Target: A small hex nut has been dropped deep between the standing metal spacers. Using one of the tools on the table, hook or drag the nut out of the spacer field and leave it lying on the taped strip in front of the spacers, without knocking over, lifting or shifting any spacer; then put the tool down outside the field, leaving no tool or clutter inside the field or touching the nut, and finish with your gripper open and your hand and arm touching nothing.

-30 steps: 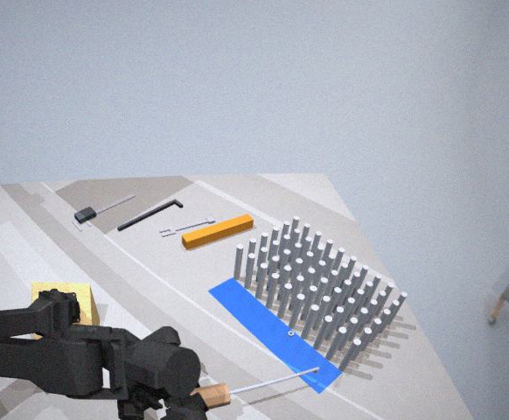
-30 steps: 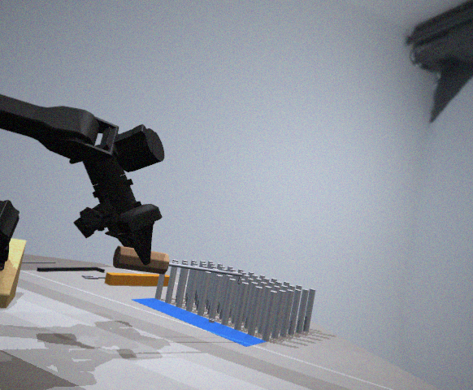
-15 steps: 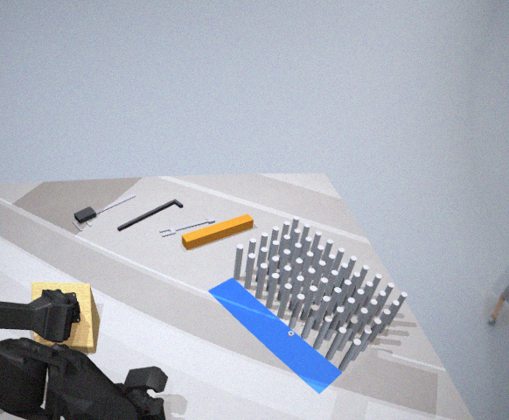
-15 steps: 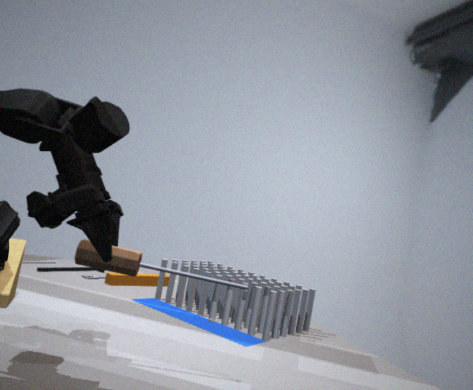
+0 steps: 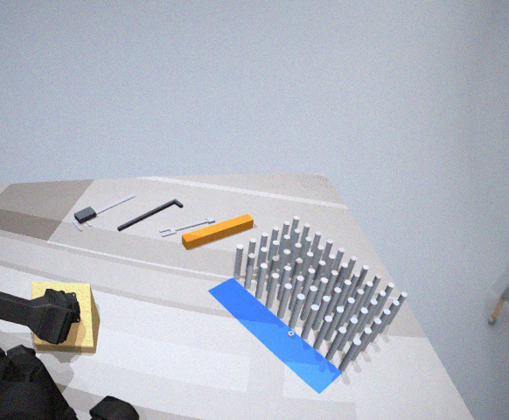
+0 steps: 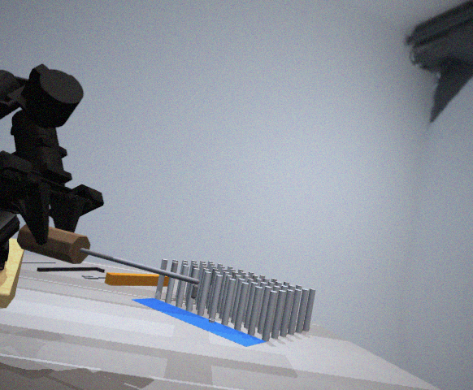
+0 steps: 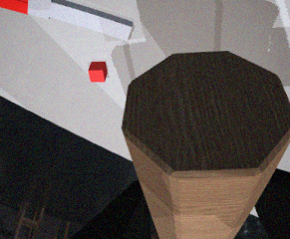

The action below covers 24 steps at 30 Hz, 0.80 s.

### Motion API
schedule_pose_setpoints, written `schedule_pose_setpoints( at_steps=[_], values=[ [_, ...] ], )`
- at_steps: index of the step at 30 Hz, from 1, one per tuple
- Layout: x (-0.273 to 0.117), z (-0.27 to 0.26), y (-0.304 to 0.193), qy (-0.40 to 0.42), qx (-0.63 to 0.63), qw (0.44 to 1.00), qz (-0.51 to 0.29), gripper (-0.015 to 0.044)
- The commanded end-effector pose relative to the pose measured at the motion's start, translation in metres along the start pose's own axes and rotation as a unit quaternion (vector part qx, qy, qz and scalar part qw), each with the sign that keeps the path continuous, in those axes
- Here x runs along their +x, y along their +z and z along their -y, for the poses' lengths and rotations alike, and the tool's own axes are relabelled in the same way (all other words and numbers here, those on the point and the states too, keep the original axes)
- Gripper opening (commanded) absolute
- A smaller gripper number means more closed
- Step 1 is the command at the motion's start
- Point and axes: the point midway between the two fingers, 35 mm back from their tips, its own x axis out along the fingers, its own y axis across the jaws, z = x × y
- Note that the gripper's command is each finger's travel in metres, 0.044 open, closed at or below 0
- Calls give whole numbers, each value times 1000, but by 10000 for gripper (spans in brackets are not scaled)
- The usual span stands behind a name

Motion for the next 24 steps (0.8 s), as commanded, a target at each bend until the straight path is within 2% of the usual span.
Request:
schedule_pose_setpoints(
  at_steps=[1,24],
  values=[
    [-5,-12,0,16,26,1000,-4,0],
    [2,-8,1,16,27,1000,-3,0]
  ],
)
